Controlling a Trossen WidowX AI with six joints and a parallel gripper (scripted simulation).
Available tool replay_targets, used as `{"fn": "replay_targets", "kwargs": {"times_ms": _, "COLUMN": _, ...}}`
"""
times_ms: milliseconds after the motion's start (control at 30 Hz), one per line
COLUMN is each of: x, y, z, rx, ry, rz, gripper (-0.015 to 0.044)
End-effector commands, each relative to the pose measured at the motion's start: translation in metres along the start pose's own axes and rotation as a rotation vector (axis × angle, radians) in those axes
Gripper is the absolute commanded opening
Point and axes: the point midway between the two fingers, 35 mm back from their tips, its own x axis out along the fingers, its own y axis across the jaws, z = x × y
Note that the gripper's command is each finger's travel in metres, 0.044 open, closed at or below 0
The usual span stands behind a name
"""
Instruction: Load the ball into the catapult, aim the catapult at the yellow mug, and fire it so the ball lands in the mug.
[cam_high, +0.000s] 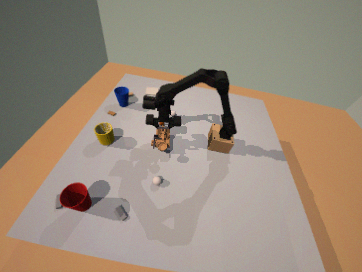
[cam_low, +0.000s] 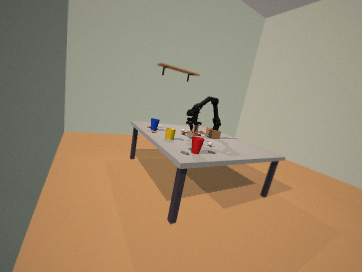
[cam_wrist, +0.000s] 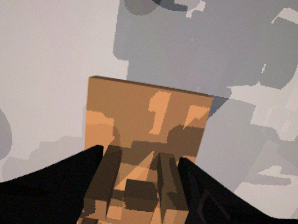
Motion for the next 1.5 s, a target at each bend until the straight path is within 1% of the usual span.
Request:
{"fn": "replay_targets", "kwargs": {"times_ms": 0, "x": -0.004, "y": 0.006, "z": 0.000, "rx": -0.168, "ry": 0.001, "rz": 0.014, "gripper": 0.0000}}
{"fn": "replay_targets", "kwargs": {"times_ms": 433, "x": -0.004, "y": 0.026, "z": -0.001, "rx": -0.565, "ry": -0.001, "rz": 0.017, "gripper": 0.0000}}
{"fn": "replay_targets", "kwargs": {"times_ms": 833, "x": -0.003, "y": 0.029, "z": -0.002, "rx": -0.570, "ry": -0.001, "rz": 0.017, "gripper": 0.0000}}
{"fn": "replay_targets", "kwargs": {"times_ms": 1467, "x": 0.028, "y": 0.031, "z": -0.003, "rx": -0.570, "ry": -0.001, "rz": 0.017, "gripper": 0.0000}}
